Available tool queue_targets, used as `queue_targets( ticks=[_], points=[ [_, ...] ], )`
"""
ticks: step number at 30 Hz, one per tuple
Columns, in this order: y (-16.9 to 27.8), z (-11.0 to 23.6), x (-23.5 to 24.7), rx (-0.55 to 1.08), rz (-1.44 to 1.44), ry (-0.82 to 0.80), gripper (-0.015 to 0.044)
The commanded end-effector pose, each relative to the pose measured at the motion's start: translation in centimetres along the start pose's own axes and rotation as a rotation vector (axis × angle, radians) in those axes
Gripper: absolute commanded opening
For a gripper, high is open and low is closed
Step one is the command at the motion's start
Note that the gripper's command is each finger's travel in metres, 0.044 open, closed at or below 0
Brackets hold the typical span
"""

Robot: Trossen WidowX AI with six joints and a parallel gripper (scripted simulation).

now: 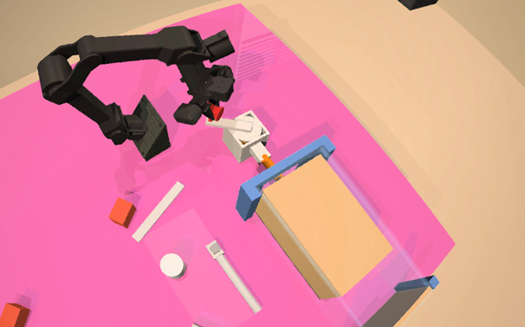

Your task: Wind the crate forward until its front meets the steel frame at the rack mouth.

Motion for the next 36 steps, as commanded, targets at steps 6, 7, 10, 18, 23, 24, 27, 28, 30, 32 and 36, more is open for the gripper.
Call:
queue_targets(
  ticks=[6, 7, 10, 18, 23, 24, 27, 28, 30, 32, 36],
  points=[
    [-0.8, -0.6, -2.2, -0.012, -0.01, 0.039, 0.0],
    [-0.8, -0.7, -2.3, -0.012, -0.01, 0.04, 0.0],
    [-1.1, -0.8, -2.7, -0.012, -0.011, 0.04, 0.0],
    [-1.7, -1.1, -3.7, -0.012, -0.011, 0.041, 0.0],
    [-2.2, -1.3, -4.3, -0.012, -0.011, 0.041, 0.0],
    [-2.3, -1.4, -4.4, -0.013, -0.011, 0.042, 0.0],
    [-2.6, -1.5, -4.7, -0.013, -0.011, 0.042, 0.0],
    [-2.7, -1.6, -4.9, -0.013, -0.011, 0.042, 0.0],
    [-3.0, -1.7, -5.1, -0.013, -0.011, 0.042, 0.0],
    [-3.2, -1.8, -5.2, -0.013, -0.011, 0.042, 0.0],
    [-3.6, -2.0, -5.6, -0.013, -0.012, 0.043, 0.0]
  ],
)
Point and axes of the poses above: the point midway between the two fingers, 35 mm back from their tips, its own z axis back along the fingers, its own x axis across the jaws, y = z × x, the point moved 6 cm from there along z, back along the fingers, and after that the axes turned 7 degrees about z, right-handed, at the moved point
